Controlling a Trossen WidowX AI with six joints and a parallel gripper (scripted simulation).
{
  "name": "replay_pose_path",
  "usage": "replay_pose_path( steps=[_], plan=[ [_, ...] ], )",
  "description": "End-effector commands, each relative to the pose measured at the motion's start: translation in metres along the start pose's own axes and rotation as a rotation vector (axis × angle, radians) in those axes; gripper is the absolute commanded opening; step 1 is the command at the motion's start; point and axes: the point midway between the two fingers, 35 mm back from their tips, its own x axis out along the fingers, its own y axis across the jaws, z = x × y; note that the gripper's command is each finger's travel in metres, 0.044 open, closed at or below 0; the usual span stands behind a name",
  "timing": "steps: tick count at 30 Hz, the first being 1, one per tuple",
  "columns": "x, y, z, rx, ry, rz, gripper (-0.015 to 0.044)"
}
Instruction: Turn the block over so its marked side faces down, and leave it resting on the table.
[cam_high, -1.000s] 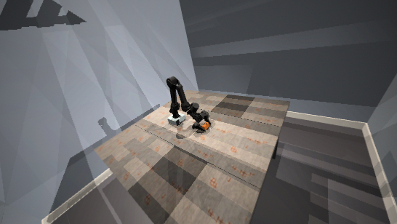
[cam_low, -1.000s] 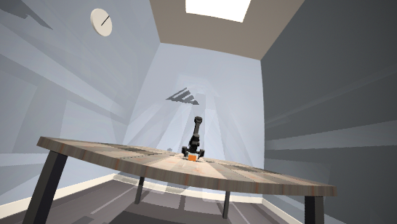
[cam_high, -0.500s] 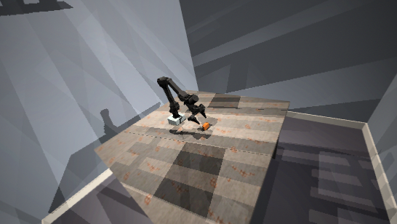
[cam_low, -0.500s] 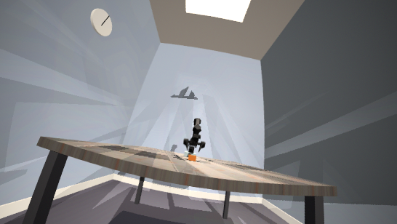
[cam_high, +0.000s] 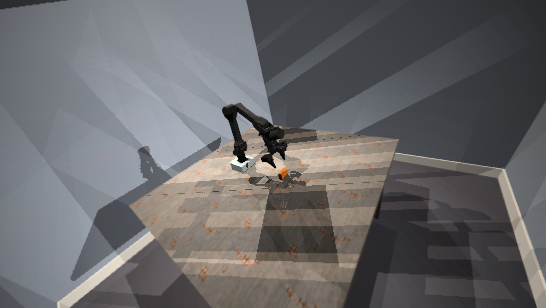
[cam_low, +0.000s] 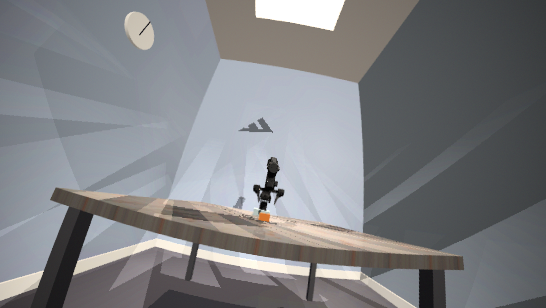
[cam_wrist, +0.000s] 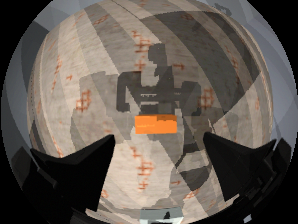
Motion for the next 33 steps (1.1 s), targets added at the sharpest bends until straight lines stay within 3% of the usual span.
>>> replay_pose_path(
  steps=[1, 7, 11, 15, 33],
  plan=[
    [-0.003, 0.001, 0.008, -0.004, 0.121, 0.005, 0.044],
    [-0.009, 0.001, 0.017, -0.004, 0.282, 0.009, 0.044],
    [-0.006, 0.002, 0.018, -0.004, 0.282, 0.009, 0.044],
    [0.025, 0.002, 0.009, -0.004, 0.282, 0.009, 0.044],
    [0.051, 0.001, 0.0, -0.004, 0.283, 0.009, 0.044]
  ],
)
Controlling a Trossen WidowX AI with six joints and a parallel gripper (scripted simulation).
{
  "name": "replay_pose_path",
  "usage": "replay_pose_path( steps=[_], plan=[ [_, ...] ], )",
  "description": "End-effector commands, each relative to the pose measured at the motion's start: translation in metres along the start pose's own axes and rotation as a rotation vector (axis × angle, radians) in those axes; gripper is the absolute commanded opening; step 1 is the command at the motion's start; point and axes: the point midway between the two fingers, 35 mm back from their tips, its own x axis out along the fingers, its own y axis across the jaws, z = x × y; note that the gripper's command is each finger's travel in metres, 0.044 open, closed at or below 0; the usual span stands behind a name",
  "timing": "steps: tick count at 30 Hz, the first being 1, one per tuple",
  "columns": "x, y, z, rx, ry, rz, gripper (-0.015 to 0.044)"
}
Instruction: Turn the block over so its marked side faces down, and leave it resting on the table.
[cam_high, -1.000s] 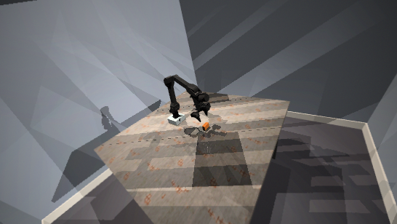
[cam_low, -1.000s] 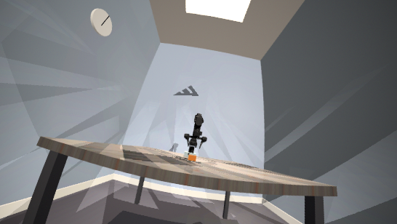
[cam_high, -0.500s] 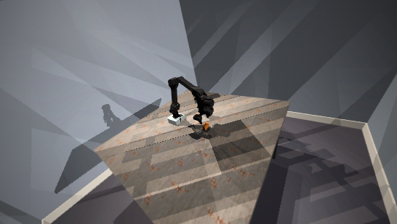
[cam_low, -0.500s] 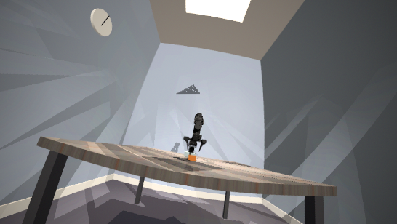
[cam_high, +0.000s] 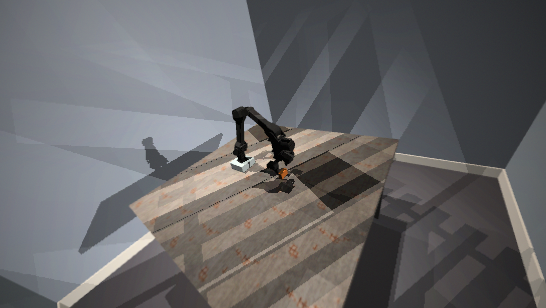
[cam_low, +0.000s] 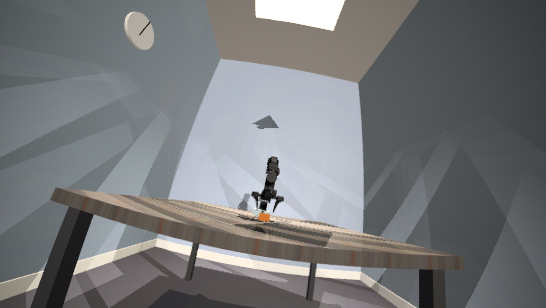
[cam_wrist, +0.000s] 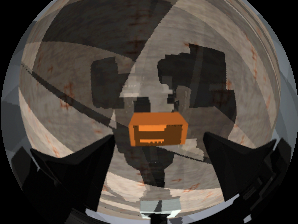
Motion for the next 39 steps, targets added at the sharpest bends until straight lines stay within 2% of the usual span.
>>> replay_pose_path(
  steps=[1, 14, 19, 39],
  plan=[
    [0.009, 0.001, -0.002, -0.002, 0.012, 0.005, 0.044],
    [0.028, 0.001, -0.003, -0.002, 0.012, 0.005, 0.044],
    [0.028, 0.001, -0.003, -0.002, 0.012, 0.005, 0.0309],
    [0.028, 0.001, -0.003, -0.002, 0.012, 0.005, 0.0175]
  ],
)
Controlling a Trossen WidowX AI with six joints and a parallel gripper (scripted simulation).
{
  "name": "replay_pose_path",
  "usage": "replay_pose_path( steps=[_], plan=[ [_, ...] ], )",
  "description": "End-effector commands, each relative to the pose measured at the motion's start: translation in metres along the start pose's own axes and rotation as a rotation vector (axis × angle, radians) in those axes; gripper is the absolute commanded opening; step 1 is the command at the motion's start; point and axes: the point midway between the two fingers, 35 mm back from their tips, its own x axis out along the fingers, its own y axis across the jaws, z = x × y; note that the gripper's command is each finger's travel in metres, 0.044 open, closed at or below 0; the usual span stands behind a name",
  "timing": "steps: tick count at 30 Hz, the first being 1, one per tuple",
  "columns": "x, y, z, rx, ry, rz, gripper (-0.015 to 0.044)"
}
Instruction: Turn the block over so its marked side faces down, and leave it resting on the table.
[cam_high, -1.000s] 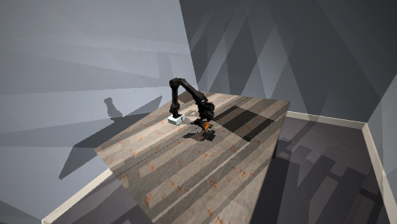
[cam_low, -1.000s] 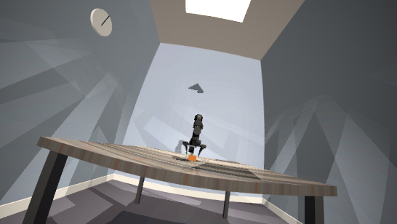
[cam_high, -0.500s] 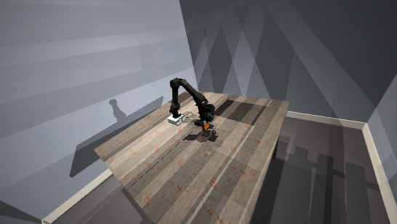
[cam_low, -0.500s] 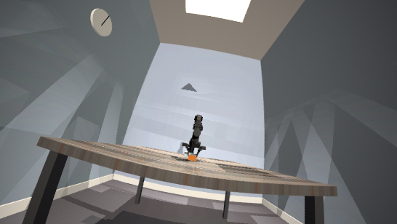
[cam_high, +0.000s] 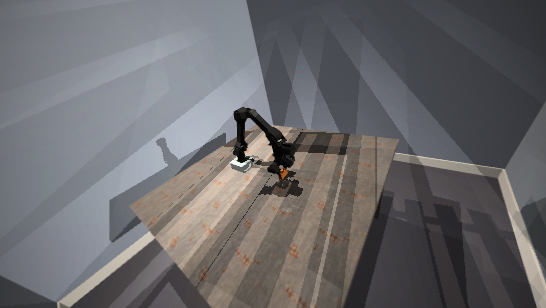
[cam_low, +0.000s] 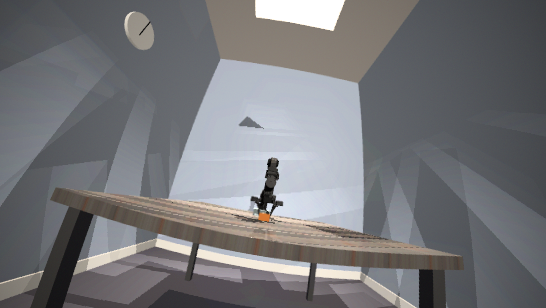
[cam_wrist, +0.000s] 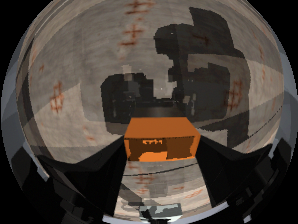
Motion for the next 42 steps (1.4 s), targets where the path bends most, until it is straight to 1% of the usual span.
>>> replay_pose_path(
  steps=[1, 2, 4, 8, 9, 14, 28, 42],
  plan=[
    [0.001, 0.0, 0.0, 0.001, 0.001, 0.003, 0.0169],
    [0.001, 0.0, 0.0, 0.001, 0.001, 0.003, 0.0162],
    [-0.004, 0.0, 0.0, 0.001, 0.001, 0.003, 0.011],
    [-0.028, 0.0, 0.0, 0.001, 0.001, 0.003, 0.0005],
    [-0.029, 0.0, 0.0, 0.001, 0.001, 0.003, 0.0],
    [-0.028, 0.0, 0.0, 0.001, -0.023, 0.002, 0.0],
    [-0.017, 0.0, 0.003, 0.0, -0.245, -0.001, 0.0],
    [-0.014, 0.0, -0.001, 0.001, -0.468, 0.0, 0.0]
  ],
)
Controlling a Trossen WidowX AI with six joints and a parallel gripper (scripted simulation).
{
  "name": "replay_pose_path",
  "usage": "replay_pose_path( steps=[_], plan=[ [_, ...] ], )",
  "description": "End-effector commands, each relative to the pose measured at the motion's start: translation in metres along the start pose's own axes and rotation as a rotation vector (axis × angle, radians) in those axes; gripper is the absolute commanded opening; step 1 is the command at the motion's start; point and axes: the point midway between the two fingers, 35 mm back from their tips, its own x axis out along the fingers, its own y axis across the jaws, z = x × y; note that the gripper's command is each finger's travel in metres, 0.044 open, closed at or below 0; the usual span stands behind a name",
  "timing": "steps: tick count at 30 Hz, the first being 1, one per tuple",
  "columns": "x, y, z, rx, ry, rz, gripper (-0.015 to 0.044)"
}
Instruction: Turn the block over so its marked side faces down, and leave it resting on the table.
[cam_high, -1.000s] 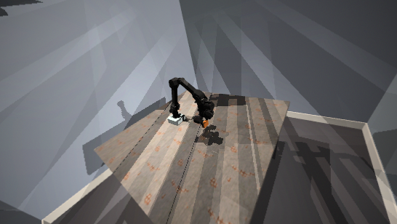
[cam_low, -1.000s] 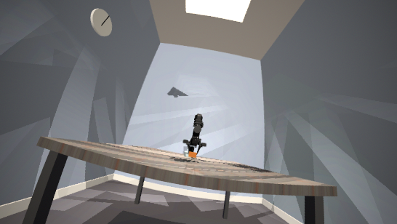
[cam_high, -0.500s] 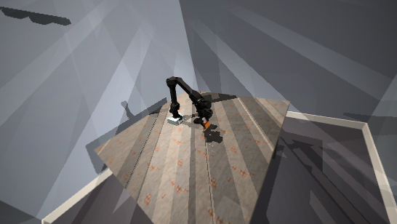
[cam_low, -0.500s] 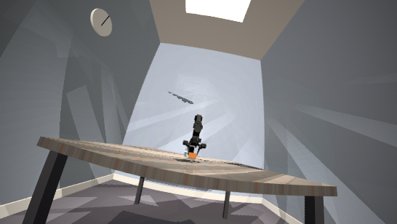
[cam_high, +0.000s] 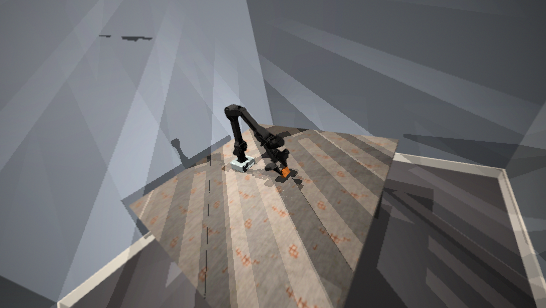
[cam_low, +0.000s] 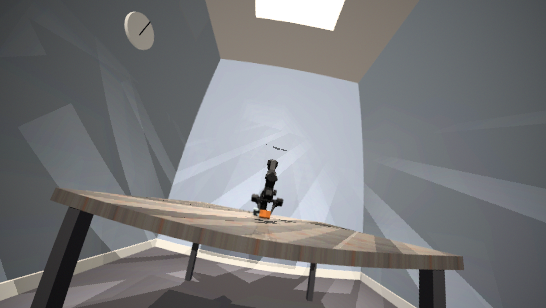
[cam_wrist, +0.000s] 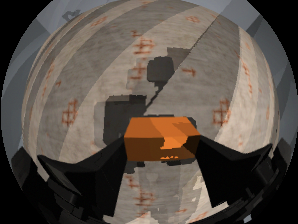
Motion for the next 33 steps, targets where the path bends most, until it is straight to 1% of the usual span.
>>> replay_pose_path(
  steps=[1, 7, 11, 23, 33],
  plan=[
    [-0.002, -0.001, -0.001, 0.005, -0.057, -0.005, 0.0],
    [-0.005, -0.001, -0.005, 0.007, -0.15, -0.003, 0.0],
    [-0.005, -0.001, -0.005, 0.007, -0.162, -0.003, 0.0],
    [0.026, -0.001, -0.001, 0.003, -0.302, -0.006, 0.0],
    [0.042, 0.0, -0.004, 0.001, -0.425, -0.007, 0.0]
  ],
)
